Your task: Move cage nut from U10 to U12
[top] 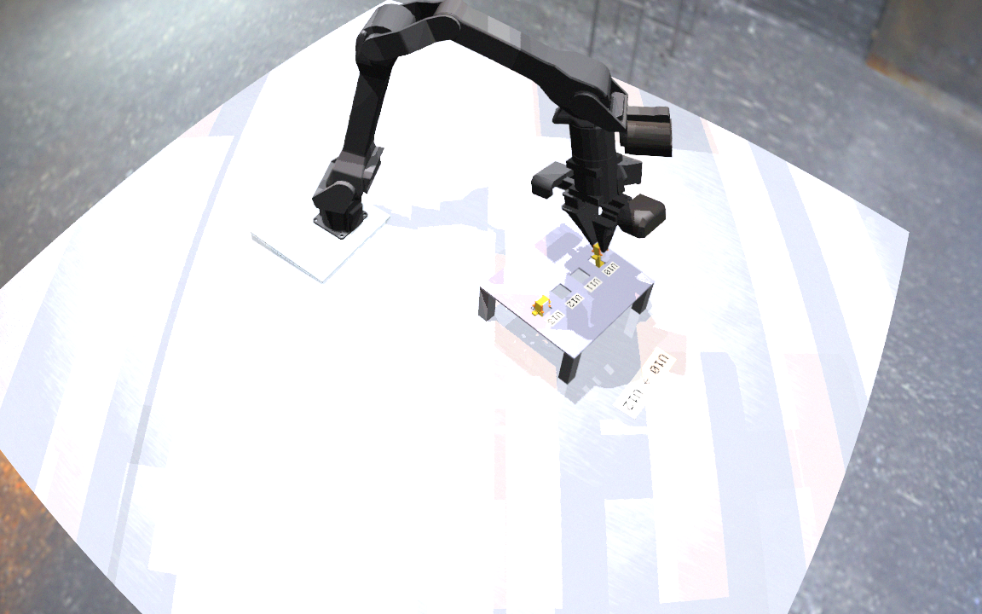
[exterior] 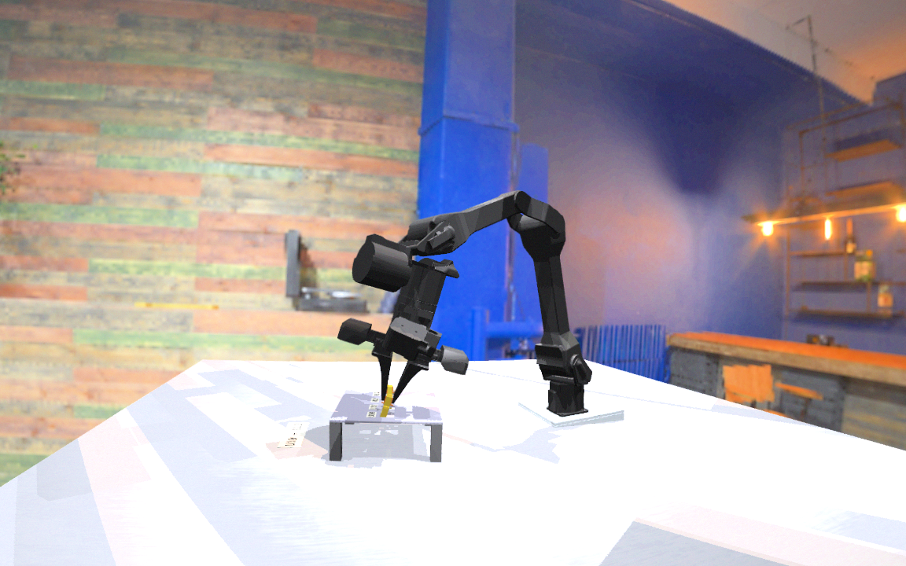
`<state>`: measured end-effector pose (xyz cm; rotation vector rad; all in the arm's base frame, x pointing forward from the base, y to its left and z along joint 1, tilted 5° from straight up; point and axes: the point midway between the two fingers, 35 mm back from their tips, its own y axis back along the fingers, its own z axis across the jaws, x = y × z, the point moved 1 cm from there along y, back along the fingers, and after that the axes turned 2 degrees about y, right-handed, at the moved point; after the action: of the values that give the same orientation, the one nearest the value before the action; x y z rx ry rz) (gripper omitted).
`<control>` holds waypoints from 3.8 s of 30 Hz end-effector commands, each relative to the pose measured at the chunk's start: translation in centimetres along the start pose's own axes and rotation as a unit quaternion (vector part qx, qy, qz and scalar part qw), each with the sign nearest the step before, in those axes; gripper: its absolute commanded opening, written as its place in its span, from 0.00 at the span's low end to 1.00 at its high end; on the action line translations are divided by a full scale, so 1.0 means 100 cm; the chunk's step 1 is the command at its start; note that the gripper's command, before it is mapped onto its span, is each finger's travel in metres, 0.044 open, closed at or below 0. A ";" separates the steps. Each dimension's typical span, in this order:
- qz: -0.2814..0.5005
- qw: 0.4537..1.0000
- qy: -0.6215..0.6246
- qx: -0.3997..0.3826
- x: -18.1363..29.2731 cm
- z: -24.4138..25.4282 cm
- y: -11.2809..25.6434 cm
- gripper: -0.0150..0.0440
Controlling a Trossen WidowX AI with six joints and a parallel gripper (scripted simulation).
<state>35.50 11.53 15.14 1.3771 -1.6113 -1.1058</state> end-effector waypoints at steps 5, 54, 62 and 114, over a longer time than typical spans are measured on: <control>-0.003 1.000 0.002 0.000 -0.001 -0.001 0.002 0.31; -0.003 1.000 0.002 -0.016 -0.001 -0.004 0.005 0.31; -0.003 1.000 0.002 -0.020 -0.001 -0.004 0.005 0.31; -0.003 1.000 0.003 -0.024 -0.001 -0.007 0.012 0.31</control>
<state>35.62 11.48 16.27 1.3454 -1.5703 -1.1395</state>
